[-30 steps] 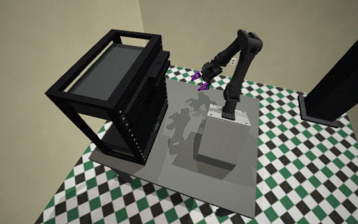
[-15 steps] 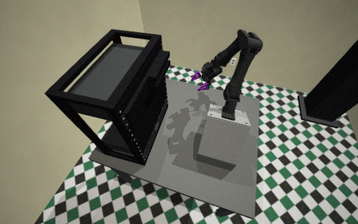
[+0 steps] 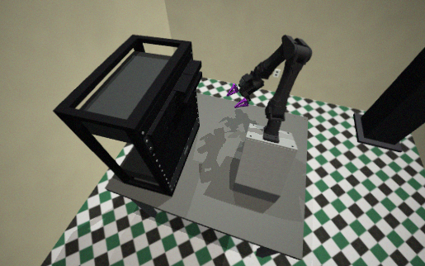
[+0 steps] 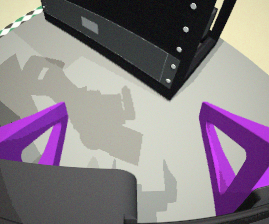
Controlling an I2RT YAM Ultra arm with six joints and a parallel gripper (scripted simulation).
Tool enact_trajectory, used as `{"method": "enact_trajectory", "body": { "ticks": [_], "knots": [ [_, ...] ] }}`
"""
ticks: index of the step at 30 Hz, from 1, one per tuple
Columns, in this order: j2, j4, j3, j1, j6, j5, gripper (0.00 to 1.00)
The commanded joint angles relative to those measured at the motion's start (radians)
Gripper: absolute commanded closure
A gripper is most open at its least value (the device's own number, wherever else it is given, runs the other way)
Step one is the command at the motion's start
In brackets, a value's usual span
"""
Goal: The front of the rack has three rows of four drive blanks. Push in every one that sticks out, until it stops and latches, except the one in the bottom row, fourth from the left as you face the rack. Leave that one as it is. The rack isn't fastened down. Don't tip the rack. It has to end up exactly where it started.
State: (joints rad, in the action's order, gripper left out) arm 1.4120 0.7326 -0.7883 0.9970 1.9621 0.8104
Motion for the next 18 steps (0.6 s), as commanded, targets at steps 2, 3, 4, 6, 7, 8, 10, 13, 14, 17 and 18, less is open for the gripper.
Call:
{"method": "enact_trajectory", "body": {
  "ticks": [2,3,4,6,7,8,10,13,14,17,18],
  "knots": [
    [-0.005,0.001,-0.003,-0.001,0.000,0.011,0.00],
    [-0.005,0.001,-0.003,-0.001,0.000,0.011,0.00],
    [-0.005,0.001,-0.003,-0.001,0.000,0.011,0.00],
    [-0.005,0.001,-0.002,-0.001,-0.001,0.011,0.00],
    [-0.008,0.001,0.000,-0.002,-0.003,0.011,0.00],
    [-0.011,0.002,0.004,-0.002,-0.008,0.012,0.00],
    [-0.024,0.005,0.020,-0.004,-0.015,0.015,0.00],
    [-0.030,0.014,0.026,-0.009,-0.034,0.025,0.00],
    [-0.032,0.018,0.028,-0.012,-0.043,0.030,0.00],
    [-0.042,0.024,0.039,-0.016,-0.083,0.051,0.00],
    [-0.047,0.027,0.043,-0.017,-0.100,0.060,0.00]
  ]
}}
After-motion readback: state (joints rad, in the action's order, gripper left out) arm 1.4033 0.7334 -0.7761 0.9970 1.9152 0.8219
